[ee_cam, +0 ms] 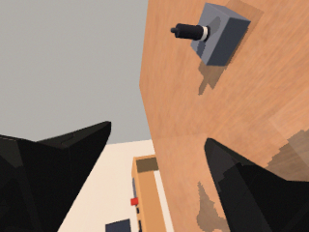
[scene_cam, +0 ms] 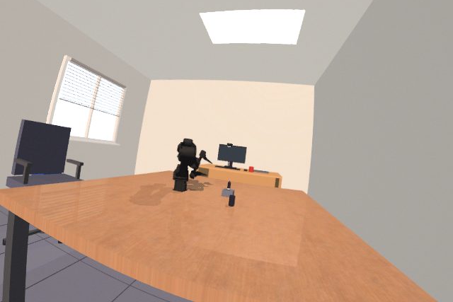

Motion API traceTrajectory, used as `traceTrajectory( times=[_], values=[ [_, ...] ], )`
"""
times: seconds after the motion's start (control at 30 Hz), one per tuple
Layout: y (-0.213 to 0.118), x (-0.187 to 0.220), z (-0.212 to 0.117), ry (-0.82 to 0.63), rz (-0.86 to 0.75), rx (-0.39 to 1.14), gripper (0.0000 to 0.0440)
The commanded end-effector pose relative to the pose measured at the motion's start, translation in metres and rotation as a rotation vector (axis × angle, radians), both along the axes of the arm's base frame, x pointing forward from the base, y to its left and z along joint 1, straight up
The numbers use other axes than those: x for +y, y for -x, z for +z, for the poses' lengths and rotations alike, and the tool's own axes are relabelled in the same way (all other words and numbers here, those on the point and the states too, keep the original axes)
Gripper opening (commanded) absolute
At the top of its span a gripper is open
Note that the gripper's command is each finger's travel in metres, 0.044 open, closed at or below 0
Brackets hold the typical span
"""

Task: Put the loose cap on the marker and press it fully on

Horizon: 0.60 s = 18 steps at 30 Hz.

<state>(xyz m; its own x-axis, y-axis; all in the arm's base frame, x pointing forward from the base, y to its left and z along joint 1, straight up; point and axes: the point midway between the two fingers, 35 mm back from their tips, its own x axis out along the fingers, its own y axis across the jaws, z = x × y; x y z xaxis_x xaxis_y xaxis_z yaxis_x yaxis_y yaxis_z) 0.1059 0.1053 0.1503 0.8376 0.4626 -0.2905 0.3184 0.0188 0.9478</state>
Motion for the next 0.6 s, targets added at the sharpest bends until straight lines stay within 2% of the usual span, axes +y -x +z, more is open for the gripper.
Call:
traceTrajectory(
  times=[0.0,0.23,0.57],
  values=[
    [0.0,0.0,0.001,-0.003,-0.006,0.005,0.0374],
    [-0.003,-0.003,0.011,-0.018,-0.072,0.047,0.0205],
    [-0.008,-0.009,0.023,0.018,-0.161,0.096,0.0224]
  ],
)
